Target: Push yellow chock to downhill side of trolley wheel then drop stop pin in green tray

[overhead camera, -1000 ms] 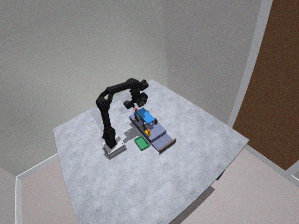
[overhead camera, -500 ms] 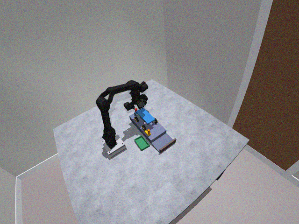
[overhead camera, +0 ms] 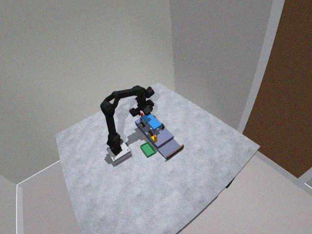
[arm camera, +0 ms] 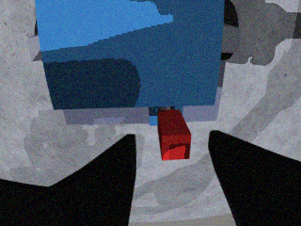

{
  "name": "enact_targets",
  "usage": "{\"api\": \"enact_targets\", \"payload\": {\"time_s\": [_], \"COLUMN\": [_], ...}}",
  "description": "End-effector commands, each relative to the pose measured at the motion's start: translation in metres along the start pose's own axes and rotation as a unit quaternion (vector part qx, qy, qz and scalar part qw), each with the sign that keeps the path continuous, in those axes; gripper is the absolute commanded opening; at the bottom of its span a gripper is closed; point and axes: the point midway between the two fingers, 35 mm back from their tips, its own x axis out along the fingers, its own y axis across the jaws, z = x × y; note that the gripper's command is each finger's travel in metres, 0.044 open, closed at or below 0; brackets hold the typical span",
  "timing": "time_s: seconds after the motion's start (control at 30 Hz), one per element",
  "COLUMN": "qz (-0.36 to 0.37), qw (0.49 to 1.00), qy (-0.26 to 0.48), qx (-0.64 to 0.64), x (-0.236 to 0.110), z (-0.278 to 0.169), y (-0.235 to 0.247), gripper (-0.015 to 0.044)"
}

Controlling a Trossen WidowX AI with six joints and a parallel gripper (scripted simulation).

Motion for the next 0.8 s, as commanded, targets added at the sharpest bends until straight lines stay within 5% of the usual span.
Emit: {"api": "enact_targets", "payload": {"time_s": [0.0,0.67,0.77], "qz": [-0.002,-0.002,0.000], "qw": [1.000,1.000,1.000], "qy": [0.001,0.001,0.001], "qx": [0.002,0.002,0.000], "x": [0.007,0.034,0.030], "z": [0.000,-0.001,0.000], "y": [0.000,-0.001,-0.001], "gripper": [0.0190,0.0190,0.0111]}}
